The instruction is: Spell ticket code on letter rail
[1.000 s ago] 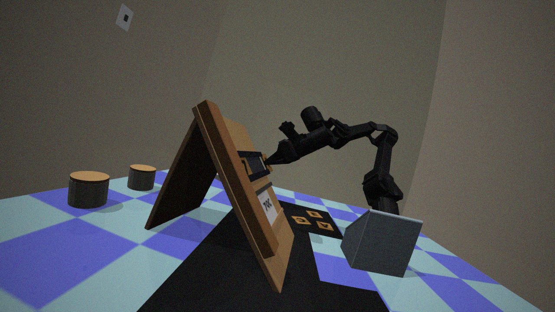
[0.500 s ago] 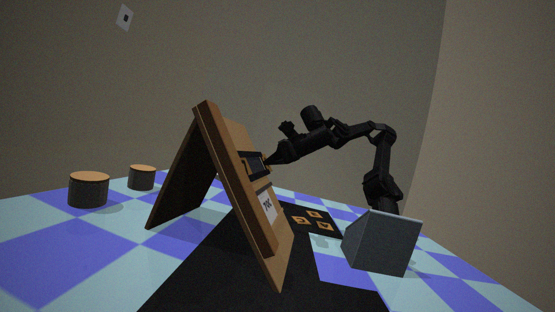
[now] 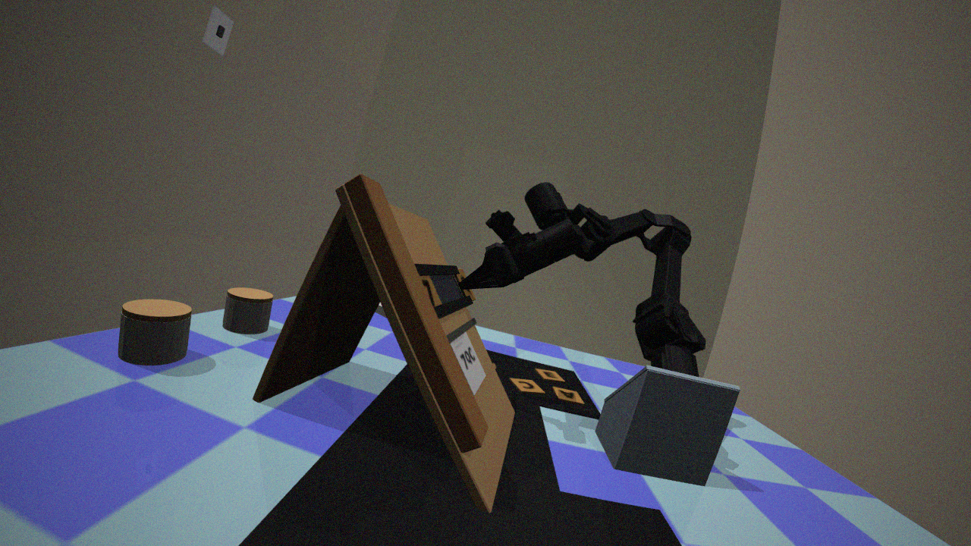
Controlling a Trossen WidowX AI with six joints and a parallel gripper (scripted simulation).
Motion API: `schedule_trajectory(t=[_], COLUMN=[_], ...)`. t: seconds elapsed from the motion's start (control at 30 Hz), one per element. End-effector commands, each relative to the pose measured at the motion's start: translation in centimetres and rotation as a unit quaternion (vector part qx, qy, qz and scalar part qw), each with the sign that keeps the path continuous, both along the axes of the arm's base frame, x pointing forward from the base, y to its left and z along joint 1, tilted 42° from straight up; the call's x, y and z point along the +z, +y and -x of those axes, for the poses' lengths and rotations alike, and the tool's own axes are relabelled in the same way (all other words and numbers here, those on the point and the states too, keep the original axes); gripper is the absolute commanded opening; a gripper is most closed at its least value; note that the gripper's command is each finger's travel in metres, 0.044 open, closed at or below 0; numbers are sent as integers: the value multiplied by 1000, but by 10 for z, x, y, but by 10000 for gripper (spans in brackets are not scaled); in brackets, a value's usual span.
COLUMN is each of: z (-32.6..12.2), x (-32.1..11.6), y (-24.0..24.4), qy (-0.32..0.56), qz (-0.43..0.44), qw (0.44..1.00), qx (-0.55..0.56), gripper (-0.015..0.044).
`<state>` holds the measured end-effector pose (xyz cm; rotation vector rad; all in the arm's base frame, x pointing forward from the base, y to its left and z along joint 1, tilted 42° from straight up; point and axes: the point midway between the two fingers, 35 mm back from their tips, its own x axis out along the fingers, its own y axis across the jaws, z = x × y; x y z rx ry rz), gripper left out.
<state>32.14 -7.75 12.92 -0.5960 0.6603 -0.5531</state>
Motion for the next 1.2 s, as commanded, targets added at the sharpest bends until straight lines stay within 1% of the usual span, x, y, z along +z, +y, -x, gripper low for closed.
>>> schedule_trajectory(t=[0.0, 1.17], z=[-1, -6], x=[-4, -16], y=[2, 14], qy=[2, 2], qz=[0, -1], qw=[1000, 1000], qx=[-1, -1], gripper=[0, 0])
